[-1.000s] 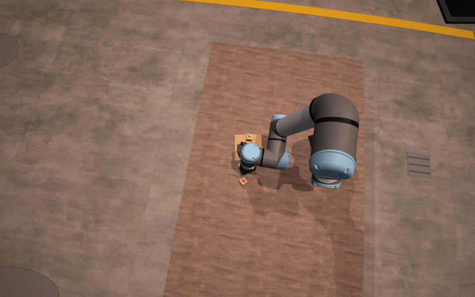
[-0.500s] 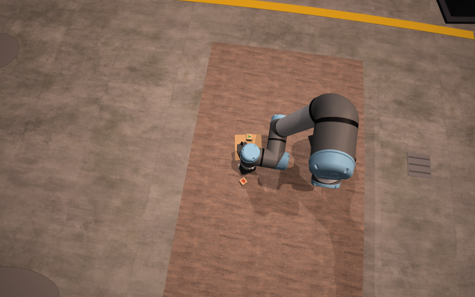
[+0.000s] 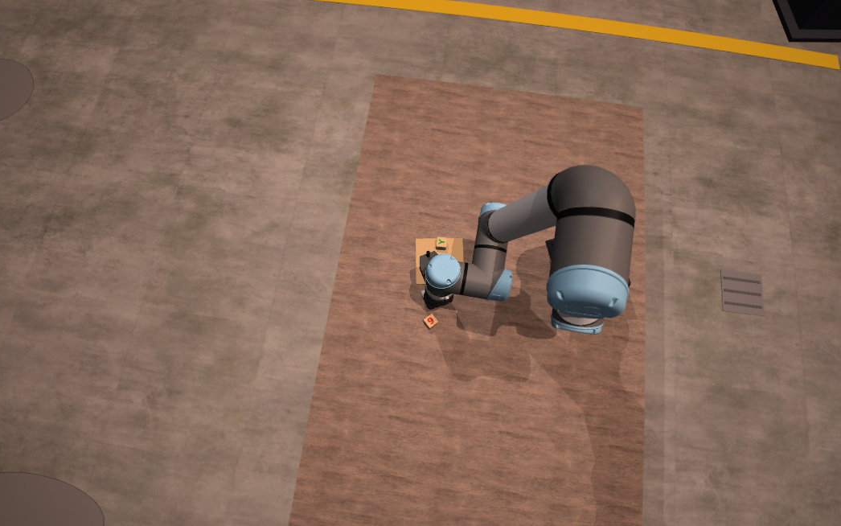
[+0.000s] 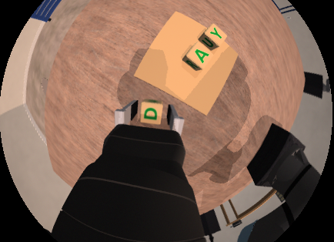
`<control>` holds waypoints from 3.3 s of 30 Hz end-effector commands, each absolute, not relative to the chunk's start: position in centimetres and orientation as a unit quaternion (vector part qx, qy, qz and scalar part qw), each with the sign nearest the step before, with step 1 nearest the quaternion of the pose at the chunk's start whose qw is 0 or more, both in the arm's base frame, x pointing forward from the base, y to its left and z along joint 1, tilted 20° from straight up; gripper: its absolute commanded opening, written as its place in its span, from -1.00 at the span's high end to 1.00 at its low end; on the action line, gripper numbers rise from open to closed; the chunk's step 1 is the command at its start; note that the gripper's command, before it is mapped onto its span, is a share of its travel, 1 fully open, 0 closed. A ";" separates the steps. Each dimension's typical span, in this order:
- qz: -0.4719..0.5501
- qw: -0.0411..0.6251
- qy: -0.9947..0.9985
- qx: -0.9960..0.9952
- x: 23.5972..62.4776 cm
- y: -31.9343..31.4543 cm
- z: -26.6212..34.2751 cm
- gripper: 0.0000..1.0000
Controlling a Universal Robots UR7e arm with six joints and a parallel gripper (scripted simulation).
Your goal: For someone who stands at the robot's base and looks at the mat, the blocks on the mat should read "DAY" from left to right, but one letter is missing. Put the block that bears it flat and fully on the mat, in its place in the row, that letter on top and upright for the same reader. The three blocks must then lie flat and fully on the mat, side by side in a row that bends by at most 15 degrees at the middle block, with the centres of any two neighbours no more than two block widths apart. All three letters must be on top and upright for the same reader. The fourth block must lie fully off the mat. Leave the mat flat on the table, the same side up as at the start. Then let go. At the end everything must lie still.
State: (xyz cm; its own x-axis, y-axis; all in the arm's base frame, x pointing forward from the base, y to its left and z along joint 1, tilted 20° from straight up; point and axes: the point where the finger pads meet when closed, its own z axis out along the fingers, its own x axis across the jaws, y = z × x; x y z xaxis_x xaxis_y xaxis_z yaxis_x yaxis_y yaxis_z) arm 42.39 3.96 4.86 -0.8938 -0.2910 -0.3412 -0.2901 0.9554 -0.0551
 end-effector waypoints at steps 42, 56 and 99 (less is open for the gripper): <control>-0.002 0.175 0.973 -0.150 42.4 4.0 4.8 -0.14; -0.002 0.176 0.973 -0.150 42.3 4.0 5.0 -0.14; -0.003 0.178 0.973 -0.149 39.1 3.4 14.4 -0.14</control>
